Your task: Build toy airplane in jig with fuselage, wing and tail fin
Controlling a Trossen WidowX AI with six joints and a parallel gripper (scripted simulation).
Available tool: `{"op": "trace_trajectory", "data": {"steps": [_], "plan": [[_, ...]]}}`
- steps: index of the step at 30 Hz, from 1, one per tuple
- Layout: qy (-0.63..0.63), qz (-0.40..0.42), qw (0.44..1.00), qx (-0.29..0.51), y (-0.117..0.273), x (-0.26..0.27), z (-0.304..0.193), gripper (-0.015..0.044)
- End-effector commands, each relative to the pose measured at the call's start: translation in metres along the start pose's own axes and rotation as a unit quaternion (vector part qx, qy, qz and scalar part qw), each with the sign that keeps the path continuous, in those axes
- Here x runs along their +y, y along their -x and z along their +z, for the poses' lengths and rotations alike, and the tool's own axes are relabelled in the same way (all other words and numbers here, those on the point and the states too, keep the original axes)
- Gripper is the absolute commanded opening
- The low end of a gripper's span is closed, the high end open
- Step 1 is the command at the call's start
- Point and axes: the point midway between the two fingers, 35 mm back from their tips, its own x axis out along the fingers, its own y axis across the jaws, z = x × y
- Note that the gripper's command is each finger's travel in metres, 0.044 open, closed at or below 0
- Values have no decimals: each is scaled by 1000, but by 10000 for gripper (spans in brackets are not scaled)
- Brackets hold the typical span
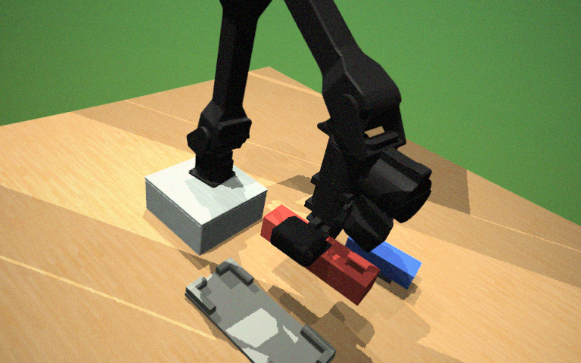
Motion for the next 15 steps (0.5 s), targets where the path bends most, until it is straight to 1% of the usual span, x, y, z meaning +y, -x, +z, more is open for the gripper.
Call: {"op": "trace_trajectory", "data": {"steps": [1, 15], "plan": [[-1, -1, 1000, 5, -8, -13, -3, 0], [-16, -1, 1000, 4, -29, -52, -7, 0]]}}
